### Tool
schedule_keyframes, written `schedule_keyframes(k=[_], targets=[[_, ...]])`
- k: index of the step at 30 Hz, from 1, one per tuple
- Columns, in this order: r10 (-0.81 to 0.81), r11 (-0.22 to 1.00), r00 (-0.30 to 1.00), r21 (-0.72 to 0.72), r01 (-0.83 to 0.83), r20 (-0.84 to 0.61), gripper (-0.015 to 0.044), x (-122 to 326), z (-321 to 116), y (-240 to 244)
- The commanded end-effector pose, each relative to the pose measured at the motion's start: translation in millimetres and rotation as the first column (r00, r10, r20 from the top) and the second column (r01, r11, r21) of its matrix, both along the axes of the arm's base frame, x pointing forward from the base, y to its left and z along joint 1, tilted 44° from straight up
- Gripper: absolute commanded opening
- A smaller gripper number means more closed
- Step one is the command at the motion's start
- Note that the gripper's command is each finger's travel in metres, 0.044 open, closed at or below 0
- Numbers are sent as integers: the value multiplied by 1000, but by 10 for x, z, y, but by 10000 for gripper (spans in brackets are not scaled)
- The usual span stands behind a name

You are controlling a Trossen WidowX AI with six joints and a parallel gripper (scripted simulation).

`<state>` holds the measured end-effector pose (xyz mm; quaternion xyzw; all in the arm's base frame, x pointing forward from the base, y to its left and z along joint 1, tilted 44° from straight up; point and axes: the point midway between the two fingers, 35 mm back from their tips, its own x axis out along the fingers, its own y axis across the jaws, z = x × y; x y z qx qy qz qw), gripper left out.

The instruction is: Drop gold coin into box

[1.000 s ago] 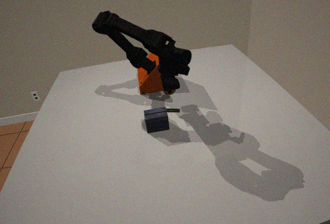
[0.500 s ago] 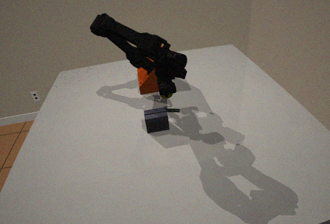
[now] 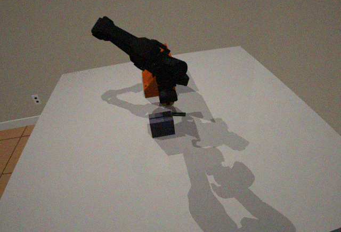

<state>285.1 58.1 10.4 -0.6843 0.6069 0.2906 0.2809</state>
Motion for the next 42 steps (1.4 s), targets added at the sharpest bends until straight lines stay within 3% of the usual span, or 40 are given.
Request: schedule_keyframes(k=[1,16,42], targets=[[5,1000,1000,-5,-5,2,0,93,67,-47],[11,1000,1000,-22,-11,0,0,340,255,-239],[13,1000,1000,-18,-13,-7,0,365,282,-246]])
